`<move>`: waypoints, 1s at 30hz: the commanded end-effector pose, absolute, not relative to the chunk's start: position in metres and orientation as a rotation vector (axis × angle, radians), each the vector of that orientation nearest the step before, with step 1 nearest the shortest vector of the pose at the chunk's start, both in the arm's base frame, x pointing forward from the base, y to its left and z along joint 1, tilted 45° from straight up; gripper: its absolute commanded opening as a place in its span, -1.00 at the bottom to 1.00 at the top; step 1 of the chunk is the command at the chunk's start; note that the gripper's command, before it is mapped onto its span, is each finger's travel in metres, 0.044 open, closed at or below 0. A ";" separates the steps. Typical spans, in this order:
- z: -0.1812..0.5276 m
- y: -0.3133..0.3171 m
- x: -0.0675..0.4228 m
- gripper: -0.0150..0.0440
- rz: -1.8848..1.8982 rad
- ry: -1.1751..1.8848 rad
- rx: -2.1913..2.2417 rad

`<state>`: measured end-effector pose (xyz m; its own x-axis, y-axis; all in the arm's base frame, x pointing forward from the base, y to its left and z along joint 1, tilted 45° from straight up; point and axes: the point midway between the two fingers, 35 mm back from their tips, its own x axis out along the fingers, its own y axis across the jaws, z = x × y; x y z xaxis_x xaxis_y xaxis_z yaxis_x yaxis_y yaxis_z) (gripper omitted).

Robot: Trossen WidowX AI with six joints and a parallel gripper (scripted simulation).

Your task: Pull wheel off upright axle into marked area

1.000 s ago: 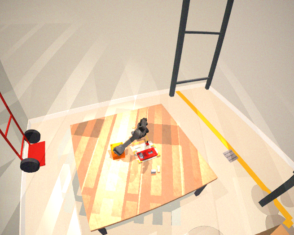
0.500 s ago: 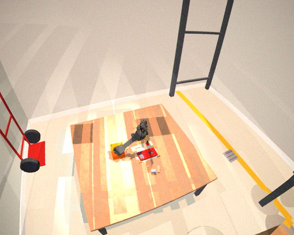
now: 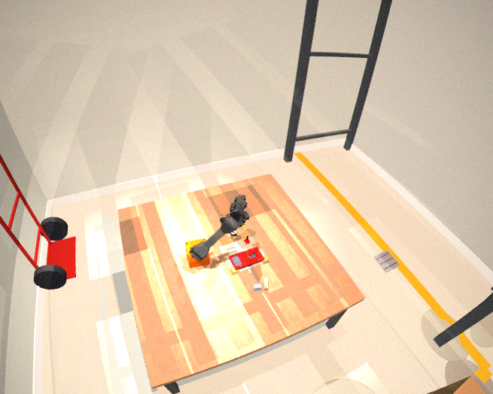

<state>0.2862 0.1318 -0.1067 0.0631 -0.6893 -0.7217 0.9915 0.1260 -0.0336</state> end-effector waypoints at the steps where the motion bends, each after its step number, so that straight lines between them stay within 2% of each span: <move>1: -0.094 0.133 0.269 0.79 -1.379 0.687 0.550; 3: -0.075 0.135 0.246 0.97 -1.381 0.690 0.550; 7: -0.045 0.132 0.207 1.00 -1.388 0.690 0.547; 30: -0.043 0.131 0.205 1.00 -1.388 0.690 0.547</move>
